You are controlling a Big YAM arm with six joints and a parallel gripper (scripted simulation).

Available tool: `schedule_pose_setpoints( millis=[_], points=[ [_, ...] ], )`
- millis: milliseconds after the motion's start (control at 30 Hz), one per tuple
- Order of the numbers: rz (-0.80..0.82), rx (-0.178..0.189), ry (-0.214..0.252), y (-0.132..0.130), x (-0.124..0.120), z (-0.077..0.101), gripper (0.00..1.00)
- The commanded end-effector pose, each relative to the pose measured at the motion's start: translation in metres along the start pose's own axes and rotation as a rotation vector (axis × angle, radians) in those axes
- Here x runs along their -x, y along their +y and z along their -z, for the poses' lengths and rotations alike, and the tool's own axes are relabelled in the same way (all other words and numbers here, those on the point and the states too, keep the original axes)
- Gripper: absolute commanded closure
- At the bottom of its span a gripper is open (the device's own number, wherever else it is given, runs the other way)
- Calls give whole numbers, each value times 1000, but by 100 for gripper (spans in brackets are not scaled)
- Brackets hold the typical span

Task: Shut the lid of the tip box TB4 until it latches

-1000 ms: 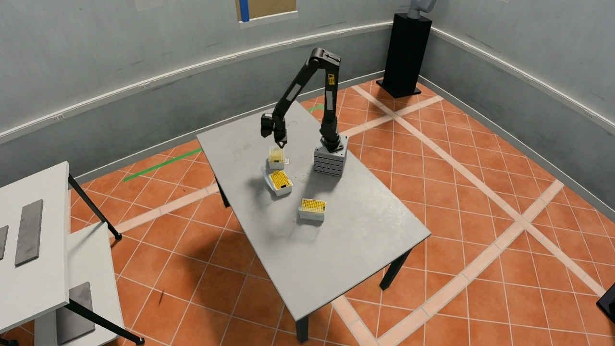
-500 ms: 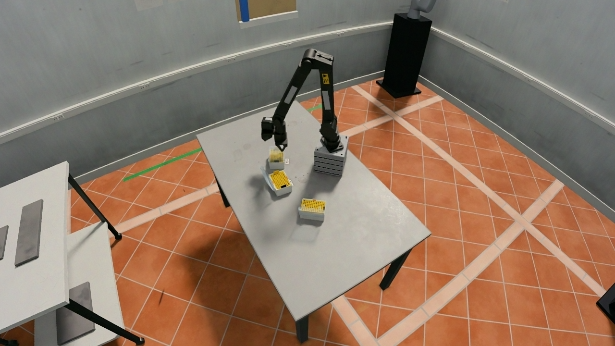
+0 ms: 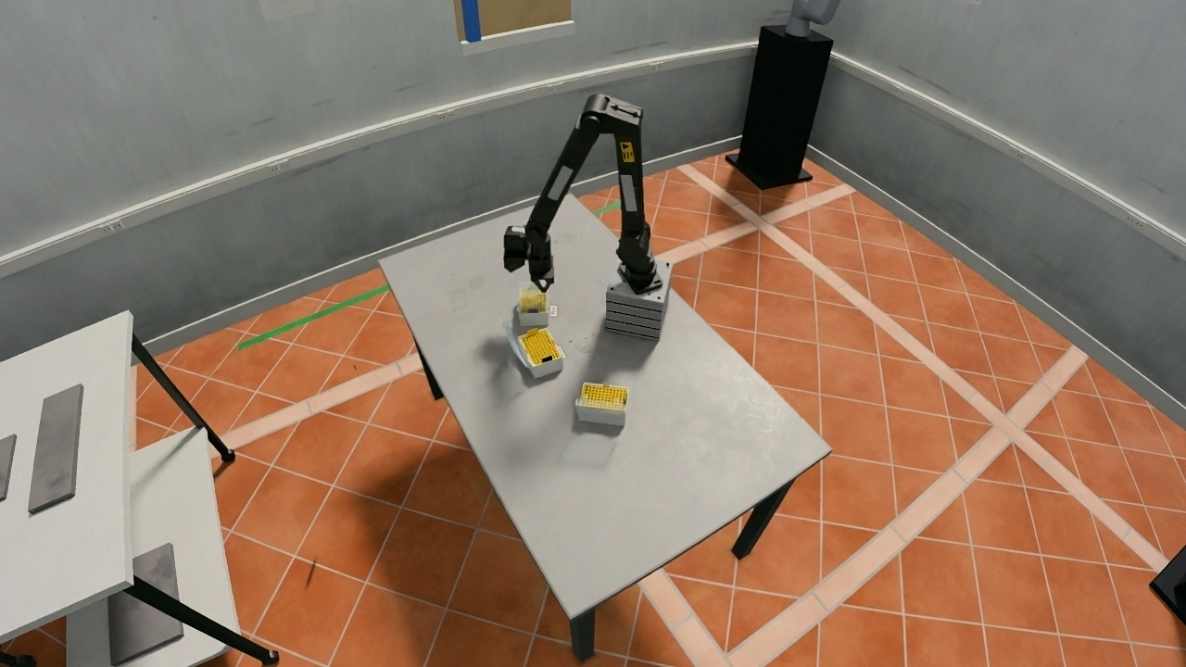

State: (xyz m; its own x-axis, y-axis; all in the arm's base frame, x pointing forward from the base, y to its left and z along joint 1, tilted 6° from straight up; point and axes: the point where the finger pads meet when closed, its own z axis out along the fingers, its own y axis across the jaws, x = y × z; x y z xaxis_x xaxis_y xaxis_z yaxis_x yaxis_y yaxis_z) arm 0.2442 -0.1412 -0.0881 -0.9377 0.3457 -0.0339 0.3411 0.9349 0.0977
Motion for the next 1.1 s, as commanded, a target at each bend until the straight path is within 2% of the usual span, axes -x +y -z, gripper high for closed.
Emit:
schedule_pose_setpoints(
  millis=[0, 1067],
  points=[
    [-1, 2, 2, 3, 0, -5, 100],
    [-1, 2, 4, 4, -1, -15, 100]
  ],
)
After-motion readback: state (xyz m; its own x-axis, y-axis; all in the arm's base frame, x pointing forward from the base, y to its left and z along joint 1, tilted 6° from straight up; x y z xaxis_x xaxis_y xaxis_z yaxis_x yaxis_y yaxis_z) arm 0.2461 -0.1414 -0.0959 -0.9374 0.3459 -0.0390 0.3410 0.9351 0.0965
